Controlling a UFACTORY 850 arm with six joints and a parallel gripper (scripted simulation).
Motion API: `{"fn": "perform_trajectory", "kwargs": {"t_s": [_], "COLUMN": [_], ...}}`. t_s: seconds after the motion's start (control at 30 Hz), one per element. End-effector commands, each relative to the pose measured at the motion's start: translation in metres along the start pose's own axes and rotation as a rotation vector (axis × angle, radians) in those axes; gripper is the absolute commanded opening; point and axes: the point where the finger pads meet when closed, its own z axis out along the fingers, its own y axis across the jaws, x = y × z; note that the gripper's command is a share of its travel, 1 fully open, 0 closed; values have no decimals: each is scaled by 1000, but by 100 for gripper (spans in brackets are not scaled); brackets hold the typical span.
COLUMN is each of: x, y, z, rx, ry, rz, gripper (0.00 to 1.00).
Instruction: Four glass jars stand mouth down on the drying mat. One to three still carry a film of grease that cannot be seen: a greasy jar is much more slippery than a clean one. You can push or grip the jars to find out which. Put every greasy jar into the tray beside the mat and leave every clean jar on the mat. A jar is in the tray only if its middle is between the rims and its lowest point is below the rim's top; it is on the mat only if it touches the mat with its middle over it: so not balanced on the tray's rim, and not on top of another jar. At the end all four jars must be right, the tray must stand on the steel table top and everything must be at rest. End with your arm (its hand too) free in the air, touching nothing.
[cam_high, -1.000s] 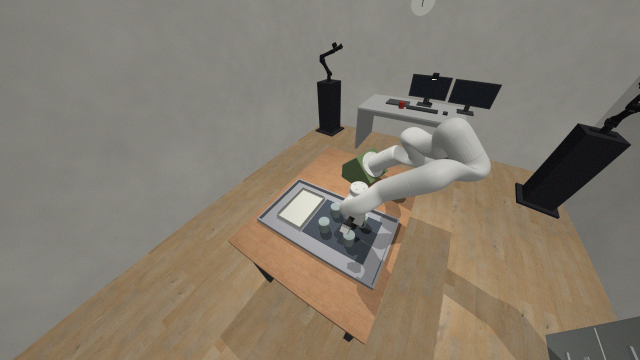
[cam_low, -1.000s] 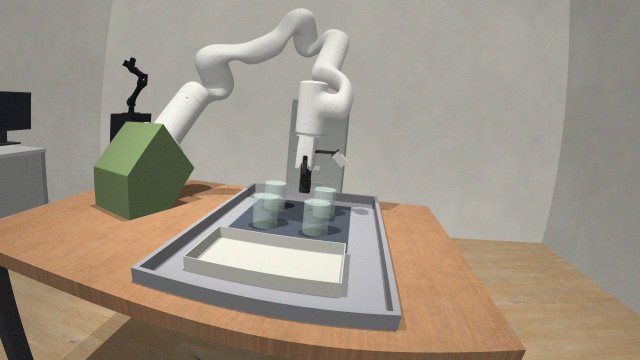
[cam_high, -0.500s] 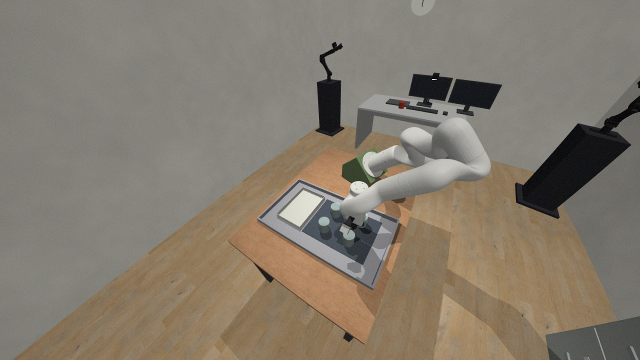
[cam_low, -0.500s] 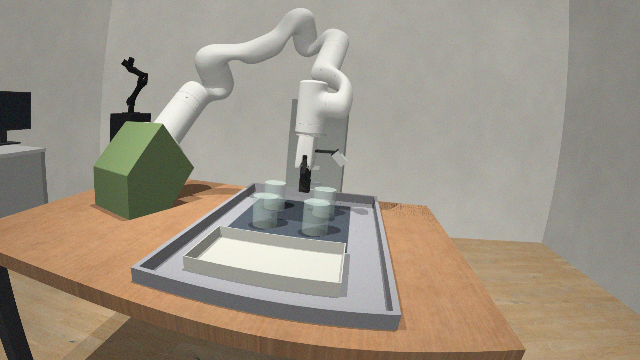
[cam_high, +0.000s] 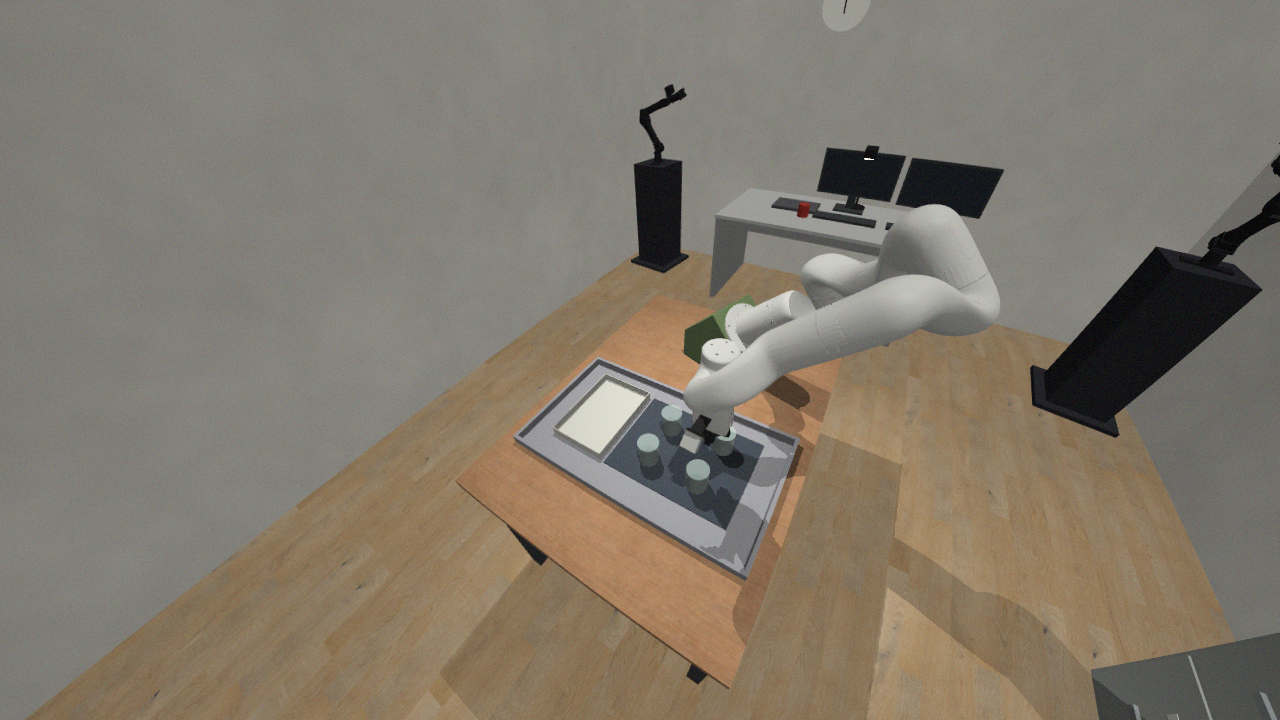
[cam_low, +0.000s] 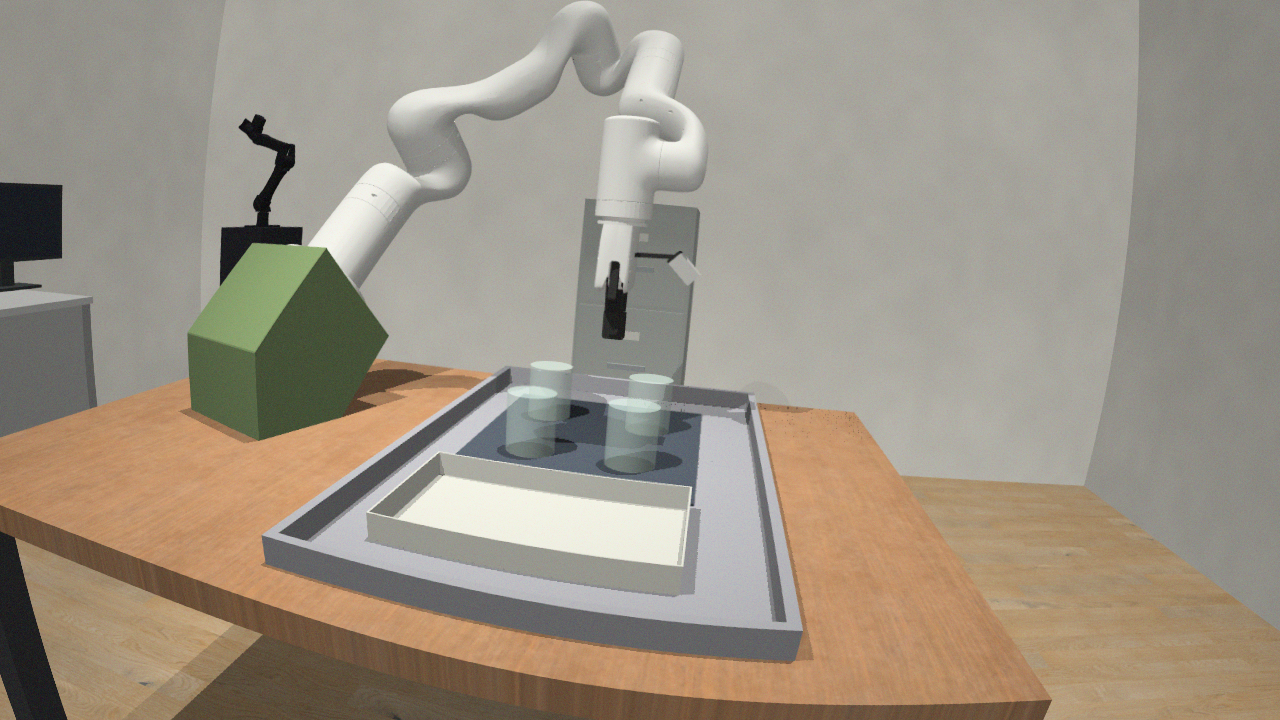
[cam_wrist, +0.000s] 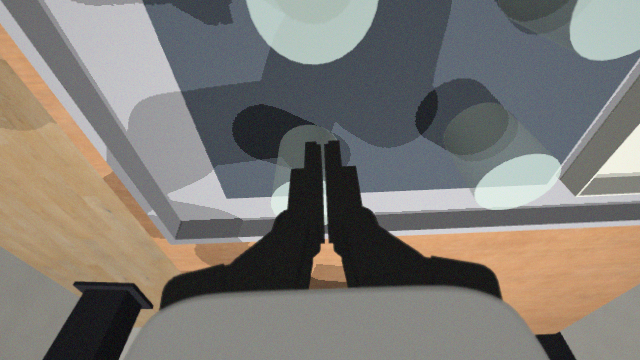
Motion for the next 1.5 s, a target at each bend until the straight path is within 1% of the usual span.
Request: {"fn": "perform_trajectory", "kwargs": {"t_s": [0.0, 0.07, 0.57, 0.63, 0.7, 0.77, 1.13, 1.2, 1.37, 1.47], "x": [-3, -3, -15, -15, -17, -17, -17, -17, -17, -17], "y": [23, 23, 144, 144, 161, 161, 161, 161, 161, 161], "z": [-5, -5, -5, -5, -5, -5, 47, 47, 71, 71], "rx": [2, 2, 2, 2, 2, 2, 2, 2, 2, 2], "ry": [-3, -3, -3, -3, -3, -3, -3, -3, -3, -3], "rz": [2, 2, 2, 2, 2, 2, 2, 2, 2, 2], "gripper": [0, 0, 0, 0, 0, 0, 0, 0, 0, 0]}}
